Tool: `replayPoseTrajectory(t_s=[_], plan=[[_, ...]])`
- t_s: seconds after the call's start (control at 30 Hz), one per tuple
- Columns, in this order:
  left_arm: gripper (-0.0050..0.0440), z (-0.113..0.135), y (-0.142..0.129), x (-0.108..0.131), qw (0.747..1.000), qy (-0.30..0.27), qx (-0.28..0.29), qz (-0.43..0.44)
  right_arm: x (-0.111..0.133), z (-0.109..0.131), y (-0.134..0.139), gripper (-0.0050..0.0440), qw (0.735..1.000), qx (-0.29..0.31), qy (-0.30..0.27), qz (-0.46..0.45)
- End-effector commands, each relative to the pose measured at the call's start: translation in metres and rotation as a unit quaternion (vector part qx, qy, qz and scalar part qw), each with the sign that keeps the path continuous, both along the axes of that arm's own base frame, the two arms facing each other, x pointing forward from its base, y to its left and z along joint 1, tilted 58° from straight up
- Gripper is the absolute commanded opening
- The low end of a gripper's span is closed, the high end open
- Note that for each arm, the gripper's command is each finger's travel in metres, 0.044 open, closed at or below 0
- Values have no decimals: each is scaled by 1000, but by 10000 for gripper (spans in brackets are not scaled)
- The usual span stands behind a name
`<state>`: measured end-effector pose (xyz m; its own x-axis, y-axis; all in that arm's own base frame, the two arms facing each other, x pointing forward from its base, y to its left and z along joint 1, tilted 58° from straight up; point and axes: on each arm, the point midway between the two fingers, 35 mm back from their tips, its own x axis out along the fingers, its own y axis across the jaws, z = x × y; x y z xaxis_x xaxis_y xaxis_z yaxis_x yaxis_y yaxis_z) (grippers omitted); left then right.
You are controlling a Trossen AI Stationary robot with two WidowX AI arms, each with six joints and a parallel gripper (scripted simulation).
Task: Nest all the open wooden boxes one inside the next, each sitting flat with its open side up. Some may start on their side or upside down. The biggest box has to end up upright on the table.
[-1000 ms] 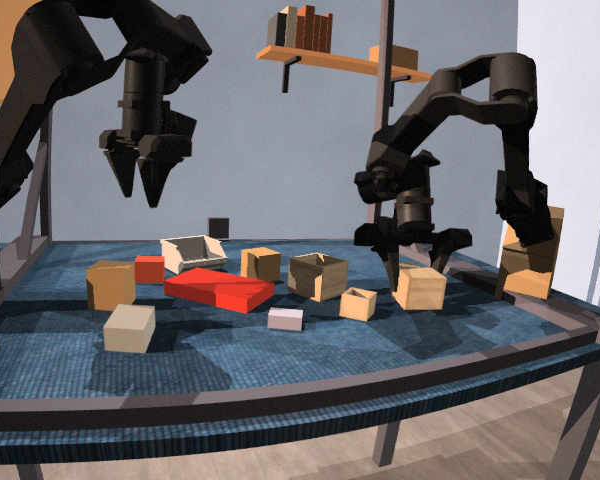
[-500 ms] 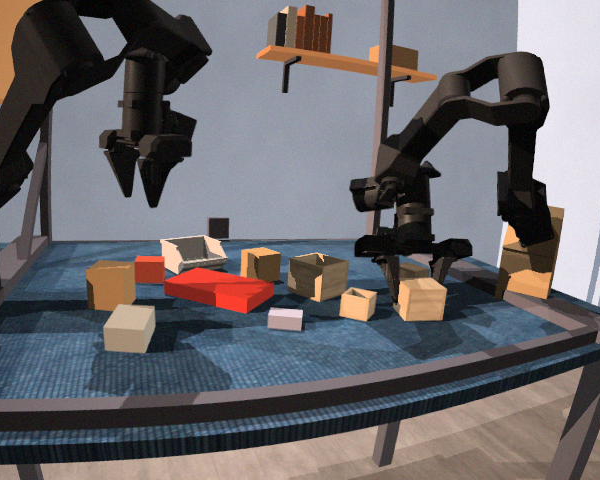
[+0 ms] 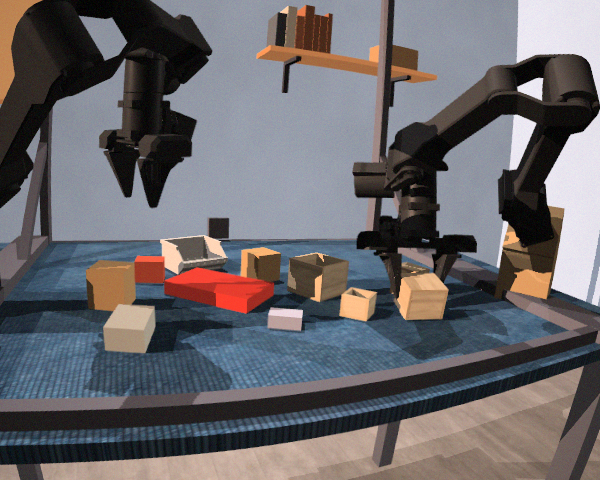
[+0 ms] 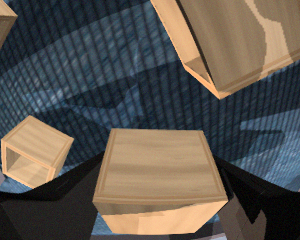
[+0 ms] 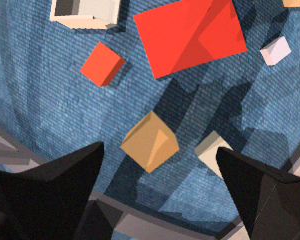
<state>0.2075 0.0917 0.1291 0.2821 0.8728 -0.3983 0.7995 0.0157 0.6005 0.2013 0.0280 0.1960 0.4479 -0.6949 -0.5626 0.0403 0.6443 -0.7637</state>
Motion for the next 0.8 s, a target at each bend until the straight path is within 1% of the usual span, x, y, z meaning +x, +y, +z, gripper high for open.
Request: replayPoseTrajectory(t_s=[0.0, 0.13, 0.3, 0.47, 0.57, 0.7, 0.77], plan=[[-50, 7, 0, -5, 999, -6, -37, -30, 1, 2, 0, 400, 1000, 0, -1, 0], [-50, 11, 0, -6, 998, -10, -52, -45, 1, 2, 0, 400, 1000, 0, -1, 0], [-50, 18, 1, -11, 992, -10, -99, -81, 1, 2, 0, 400, 1000, 0, -1, 0], [-50, 20, 2, -12, 990, -10, -111, -89, 1, 2, 0, 400, 1000, 0, -1, 0], [-50, 28, 4, -15, 983, -14, -144, -116, 1, 2, 0, 400, 1000, 0, -1, 0], [-50, 30, 4, -17, 979, -15, -158, -128, 1, 2, 0, 400, 1000, 0, -1, 0], [-50, 33, 6, -19, 974, -14, -177, -141, 1, 2, 0, 400, 1000, 0, -1, 0]])
